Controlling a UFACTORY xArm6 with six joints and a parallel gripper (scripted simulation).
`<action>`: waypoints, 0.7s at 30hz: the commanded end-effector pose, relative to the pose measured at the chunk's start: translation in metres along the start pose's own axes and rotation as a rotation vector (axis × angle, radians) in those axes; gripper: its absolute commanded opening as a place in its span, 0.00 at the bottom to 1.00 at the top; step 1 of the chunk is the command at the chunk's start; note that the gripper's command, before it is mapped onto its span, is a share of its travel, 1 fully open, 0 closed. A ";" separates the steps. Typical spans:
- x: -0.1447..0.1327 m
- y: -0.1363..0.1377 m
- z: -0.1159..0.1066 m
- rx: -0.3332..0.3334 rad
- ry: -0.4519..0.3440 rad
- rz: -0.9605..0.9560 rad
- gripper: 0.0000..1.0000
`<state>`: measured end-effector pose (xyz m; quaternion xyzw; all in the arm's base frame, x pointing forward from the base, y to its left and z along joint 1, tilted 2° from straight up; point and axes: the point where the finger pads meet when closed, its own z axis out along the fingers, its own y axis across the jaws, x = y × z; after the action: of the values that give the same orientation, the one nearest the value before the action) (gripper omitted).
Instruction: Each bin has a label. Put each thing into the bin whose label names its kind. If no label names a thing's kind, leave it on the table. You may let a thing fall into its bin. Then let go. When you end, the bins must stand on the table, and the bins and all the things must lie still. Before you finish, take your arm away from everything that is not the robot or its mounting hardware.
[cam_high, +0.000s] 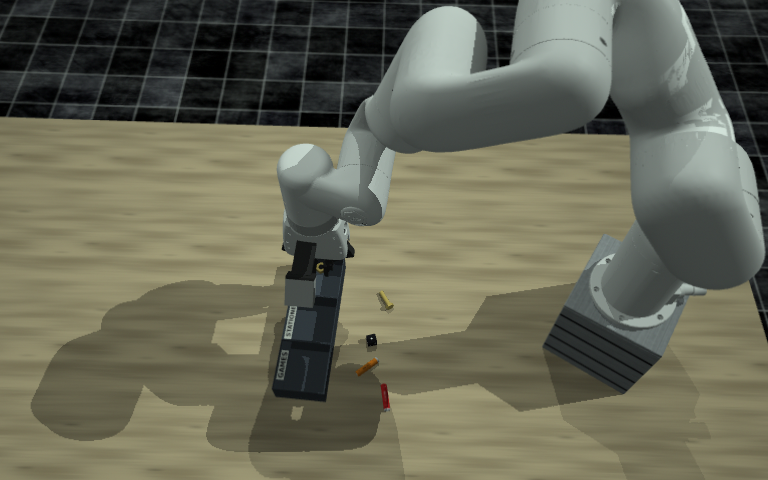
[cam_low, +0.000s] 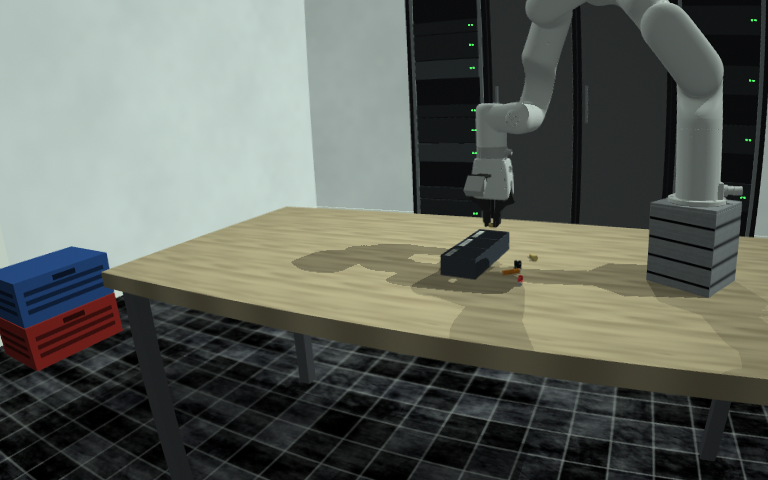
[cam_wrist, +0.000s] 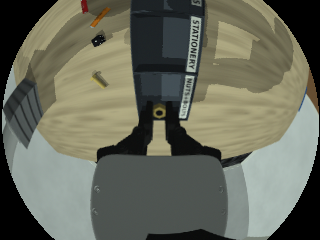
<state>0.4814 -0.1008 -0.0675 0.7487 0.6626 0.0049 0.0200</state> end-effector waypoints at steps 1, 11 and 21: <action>0.000 0.002 -0.001 -0.004 0.000 0.000 0.00; 0.000 0.002 0.015 -0.004 0.000 0.000 0.00; 0.000 0.002 0.035 -0.004 0.000 0.000 0.00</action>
<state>0.4823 -0.1015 -0.0994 0.7486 0.6627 0.0050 0.0199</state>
